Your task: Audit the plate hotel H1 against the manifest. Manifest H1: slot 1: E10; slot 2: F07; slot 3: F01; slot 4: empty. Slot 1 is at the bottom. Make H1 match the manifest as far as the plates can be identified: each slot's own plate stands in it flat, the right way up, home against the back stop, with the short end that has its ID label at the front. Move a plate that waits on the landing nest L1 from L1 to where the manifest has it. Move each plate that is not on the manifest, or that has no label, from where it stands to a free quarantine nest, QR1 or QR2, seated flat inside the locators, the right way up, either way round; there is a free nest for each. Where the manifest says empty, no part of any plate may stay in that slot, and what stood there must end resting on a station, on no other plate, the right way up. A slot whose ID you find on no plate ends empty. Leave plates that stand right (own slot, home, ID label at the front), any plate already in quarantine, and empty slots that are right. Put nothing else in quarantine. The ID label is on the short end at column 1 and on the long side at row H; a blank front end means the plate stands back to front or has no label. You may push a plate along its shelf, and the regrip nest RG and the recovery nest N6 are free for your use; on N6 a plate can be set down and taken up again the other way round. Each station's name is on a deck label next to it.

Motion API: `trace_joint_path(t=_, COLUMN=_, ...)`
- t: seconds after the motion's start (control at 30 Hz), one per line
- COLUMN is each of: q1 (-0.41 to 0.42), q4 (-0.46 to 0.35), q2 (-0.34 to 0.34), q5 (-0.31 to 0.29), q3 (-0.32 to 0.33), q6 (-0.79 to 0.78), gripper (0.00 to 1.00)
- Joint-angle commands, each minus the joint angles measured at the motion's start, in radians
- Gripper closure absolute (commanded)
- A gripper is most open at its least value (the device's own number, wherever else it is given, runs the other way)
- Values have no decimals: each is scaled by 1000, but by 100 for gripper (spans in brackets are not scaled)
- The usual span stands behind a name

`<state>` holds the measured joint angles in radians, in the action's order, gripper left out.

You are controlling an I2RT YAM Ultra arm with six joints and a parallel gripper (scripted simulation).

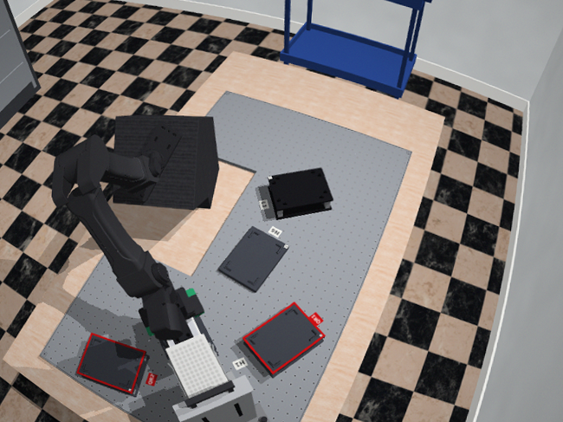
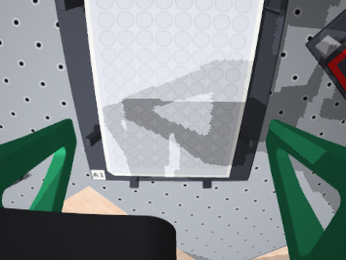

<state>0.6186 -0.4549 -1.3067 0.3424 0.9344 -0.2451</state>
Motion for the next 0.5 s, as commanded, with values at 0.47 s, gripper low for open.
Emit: trace_joint_path(t=0.47, q1=22, q4=103, q2=-66, q5=-26, q3=-15, q6=-27, gripper=0)
